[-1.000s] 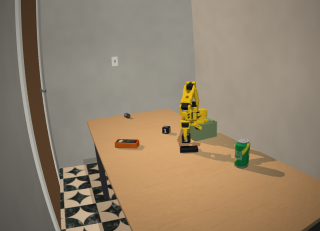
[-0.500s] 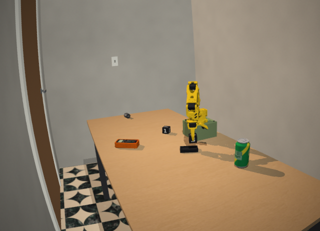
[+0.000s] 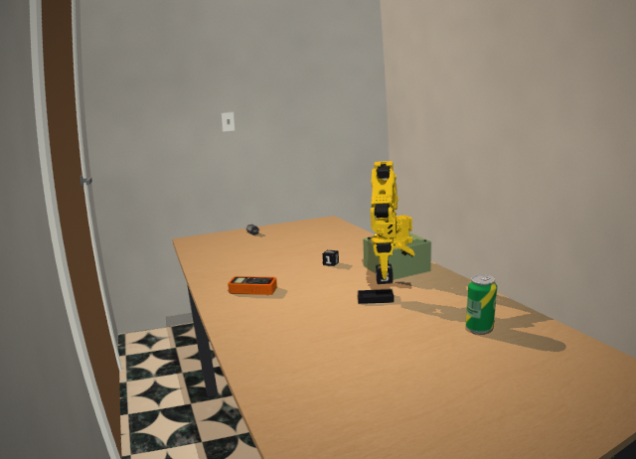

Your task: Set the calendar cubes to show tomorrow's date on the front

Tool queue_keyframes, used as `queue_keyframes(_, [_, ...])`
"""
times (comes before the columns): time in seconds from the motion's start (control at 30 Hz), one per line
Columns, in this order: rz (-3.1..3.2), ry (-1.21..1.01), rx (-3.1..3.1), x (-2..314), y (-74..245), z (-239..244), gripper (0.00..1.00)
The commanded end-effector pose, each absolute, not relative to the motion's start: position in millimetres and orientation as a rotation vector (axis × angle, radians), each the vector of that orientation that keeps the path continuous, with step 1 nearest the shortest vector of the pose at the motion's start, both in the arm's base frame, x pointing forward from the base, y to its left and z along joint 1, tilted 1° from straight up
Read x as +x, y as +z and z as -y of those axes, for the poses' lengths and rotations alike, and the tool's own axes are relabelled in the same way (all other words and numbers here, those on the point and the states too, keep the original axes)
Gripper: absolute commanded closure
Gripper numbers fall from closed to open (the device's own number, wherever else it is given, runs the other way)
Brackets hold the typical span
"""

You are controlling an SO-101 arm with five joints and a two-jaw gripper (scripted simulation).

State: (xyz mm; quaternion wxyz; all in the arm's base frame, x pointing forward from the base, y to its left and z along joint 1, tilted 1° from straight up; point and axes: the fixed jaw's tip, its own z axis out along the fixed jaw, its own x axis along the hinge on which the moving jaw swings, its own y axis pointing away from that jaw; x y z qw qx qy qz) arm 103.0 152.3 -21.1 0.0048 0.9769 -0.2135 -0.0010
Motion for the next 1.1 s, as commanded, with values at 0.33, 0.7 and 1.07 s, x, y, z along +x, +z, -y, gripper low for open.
queue_keyframes(0.33, [0.676, 0.009, 3.083, 106.3, -15.8, -158.8, 1.00])
queue_keyframes(0.7, [0.677, 0.009, 3.083, 106.5, -15.8, -158.3, 1.00])
queue_keyframes(1.07, [0.679, 0.009, 3.083, 106.0, -15.9, -155.8, 1.00])
